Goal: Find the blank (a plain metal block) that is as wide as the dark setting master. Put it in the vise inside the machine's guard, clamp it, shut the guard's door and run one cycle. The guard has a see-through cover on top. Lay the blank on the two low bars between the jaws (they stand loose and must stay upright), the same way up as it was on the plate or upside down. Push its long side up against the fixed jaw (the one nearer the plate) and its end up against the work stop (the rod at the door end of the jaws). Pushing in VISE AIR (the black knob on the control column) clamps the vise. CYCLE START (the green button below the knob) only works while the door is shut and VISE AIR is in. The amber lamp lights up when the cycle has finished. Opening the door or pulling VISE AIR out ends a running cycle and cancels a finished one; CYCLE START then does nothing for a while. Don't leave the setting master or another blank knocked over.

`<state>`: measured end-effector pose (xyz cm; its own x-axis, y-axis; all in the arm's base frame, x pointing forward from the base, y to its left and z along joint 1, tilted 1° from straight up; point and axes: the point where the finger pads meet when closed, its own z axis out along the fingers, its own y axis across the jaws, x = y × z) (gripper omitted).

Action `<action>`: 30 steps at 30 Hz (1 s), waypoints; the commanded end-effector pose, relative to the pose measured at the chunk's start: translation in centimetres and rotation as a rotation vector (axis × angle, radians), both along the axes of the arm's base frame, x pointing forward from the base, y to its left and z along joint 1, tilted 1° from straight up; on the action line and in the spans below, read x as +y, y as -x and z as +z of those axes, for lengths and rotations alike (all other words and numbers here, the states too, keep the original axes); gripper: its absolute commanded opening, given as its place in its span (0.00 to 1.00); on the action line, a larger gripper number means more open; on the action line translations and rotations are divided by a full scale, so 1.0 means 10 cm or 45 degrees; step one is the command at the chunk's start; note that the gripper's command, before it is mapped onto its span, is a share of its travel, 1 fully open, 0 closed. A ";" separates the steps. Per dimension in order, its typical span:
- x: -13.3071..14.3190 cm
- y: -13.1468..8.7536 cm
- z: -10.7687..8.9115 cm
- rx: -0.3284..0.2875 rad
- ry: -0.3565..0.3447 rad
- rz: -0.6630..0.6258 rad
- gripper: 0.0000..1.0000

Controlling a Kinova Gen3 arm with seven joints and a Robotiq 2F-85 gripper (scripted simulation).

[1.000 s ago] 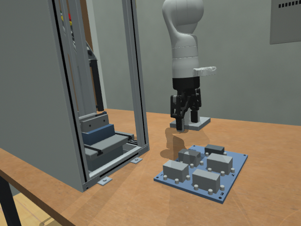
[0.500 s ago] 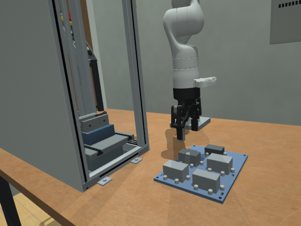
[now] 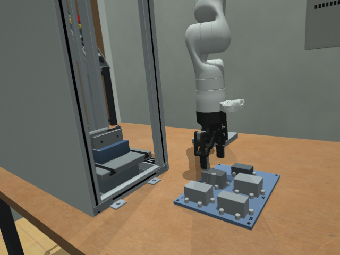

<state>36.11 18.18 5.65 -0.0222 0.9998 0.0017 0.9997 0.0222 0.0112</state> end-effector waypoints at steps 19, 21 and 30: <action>0.00 -0.01 -0.09 -0.002 -0.001 0.000 1.00; 0.00 -0.01 -0.11 -0.002 -0.001 0.000 1.00; 0.00 -0.01 -0.14 -0.002 -0.001 0.000 1.00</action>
<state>36.12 18.18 4.14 -0.0222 0.9998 0.0017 0.9997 0.0222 0.0111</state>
